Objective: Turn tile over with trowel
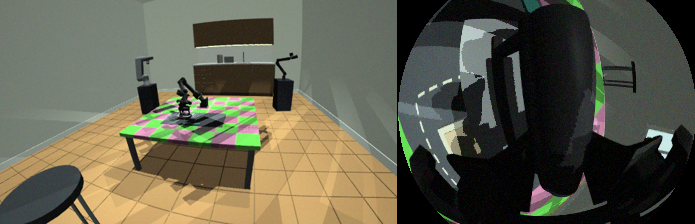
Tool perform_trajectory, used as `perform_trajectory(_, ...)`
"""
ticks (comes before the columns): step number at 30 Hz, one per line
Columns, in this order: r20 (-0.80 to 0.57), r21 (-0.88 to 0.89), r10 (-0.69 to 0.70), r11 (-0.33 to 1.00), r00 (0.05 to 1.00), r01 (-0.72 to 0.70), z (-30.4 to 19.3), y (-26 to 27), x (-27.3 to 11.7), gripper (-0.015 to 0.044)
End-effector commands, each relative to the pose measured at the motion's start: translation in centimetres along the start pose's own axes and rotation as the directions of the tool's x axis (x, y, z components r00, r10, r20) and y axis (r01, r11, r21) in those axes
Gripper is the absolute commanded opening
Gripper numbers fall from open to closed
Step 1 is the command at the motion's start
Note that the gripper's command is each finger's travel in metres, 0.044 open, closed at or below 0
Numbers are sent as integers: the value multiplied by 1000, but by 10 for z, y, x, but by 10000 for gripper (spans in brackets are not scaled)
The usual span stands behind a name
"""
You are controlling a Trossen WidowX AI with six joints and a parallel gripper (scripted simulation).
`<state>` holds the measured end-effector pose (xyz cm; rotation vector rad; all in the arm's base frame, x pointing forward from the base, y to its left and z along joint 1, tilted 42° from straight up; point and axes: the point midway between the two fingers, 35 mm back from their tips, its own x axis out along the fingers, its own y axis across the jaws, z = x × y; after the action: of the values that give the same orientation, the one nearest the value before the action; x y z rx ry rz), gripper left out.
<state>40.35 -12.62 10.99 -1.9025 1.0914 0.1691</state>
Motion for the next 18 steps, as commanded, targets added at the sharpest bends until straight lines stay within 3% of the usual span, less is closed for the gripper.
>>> perform_trajectory(1, 12, 2, -24, 1000, 1000, 24, -16, -7, -3, 0)
perform_trajectory(18, 4, -7, -52, 999, 999, 52, -94, 0, -8, 0)
